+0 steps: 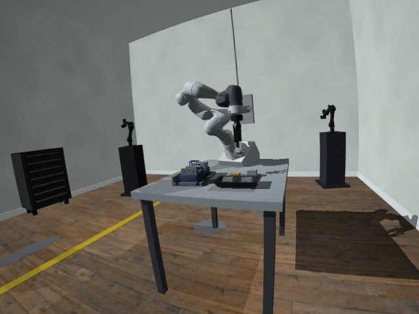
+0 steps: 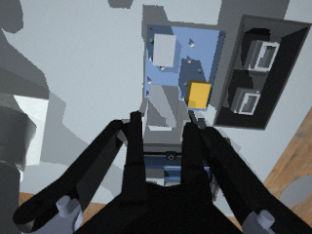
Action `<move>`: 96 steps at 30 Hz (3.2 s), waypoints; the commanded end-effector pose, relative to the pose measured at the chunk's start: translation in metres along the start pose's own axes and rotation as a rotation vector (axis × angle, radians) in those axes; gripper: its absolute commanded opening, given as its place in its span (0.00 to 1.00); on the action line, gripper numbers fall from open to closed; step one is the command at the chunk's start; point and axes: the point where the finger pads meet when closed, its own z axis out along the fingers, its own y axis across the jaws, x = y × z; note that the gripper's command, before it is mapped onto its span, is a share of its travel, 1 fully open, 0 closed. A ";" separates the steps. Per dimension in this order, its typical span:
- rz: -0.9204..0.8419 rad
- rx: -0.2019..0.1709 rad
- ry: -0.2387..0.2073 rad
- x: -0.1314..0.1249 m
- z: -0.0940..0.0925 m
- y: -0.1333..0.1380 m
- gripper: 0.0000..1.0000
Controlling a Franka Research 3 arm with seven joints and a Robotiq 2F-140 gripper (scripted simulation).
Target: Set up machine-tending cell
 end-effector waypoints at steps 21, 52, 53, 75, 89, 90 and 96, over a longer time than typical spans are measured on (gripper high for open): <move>0.011 -0.002 0.007 0.003 -0.002 0.000 0.00; 0.011 -0.002 0.007 0.003 -0.002 0.000 0.00; 0.011 -0.002 0.007 0.003 -0.002 0.000 0.00; 0.011 -0.002 0.007 0.003 0.000 0.000 0.00; 0.010 -0.002 0.007 0.003 0.014 0.000 0.00; 0.010 -0.002 0.007 0.003 0.015 0.000 0.00; 0.010 -0.002 0.007 0.003 0.027 0.000 0.00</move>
